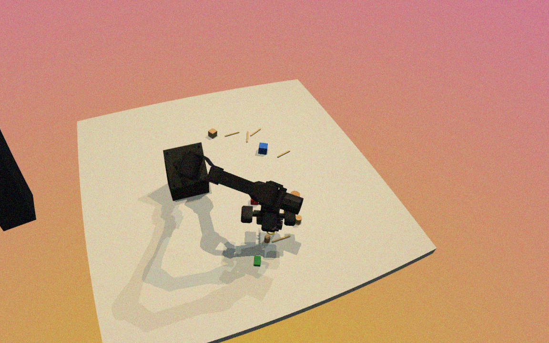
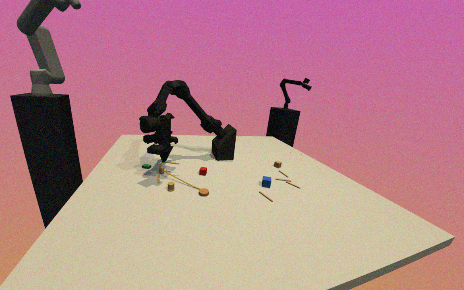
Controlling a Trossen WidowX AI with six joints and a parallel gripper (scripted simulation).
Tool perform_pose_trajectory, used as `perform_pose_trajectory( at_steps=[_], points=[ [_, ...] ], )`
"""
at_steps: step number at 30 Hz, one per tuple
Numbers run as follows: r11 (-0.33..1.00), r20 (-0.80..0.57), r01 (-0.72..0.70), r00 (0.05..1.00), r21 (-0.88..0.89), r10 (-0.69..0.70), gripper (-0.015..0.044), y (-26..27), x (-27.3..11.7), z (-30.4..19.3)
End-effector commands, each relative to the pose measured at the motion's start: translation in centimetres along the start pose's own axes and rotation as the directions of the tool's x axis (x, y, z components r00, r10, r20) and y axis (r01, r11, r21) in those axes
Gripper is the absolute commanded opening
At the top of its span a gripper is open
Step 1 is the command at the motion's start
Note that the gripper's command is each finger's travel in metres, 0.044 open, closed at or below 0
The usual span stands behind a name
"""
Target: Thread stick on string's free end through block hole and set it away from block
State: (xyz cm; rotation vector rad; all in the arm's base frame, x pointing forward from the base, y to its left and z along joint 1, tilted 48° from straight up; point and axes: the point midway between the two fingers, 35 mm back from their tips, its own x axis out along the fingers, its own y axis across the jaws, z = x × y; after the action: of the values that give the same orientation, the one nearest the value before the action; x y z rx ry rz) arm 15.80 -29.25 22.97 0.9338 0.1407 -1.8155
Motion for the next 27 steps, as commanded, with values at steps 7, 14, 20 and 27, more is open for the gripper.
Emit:
perform_pose_trajectory(
  at_steps=[7,14,20,27],
  points=[
    [1.000,0.000,-0.001,1.000,-0.005,0.001,0.0000,-0.4,0.5,-0.1],
    [1.000,-0.001,-0.001,1.000,-0.005,0.001,0.0000,-1.0,1.1,-0.4],
    [1.000,-0.001,-0.001,1.000,-0.006,0.001,0.0000,-1.5,1.6,-0.7],
    [1.000,-0.001,0.000,1.000,-0.007,0.000,0.0000,-2.1,2.2,-1.0]
  ],
)
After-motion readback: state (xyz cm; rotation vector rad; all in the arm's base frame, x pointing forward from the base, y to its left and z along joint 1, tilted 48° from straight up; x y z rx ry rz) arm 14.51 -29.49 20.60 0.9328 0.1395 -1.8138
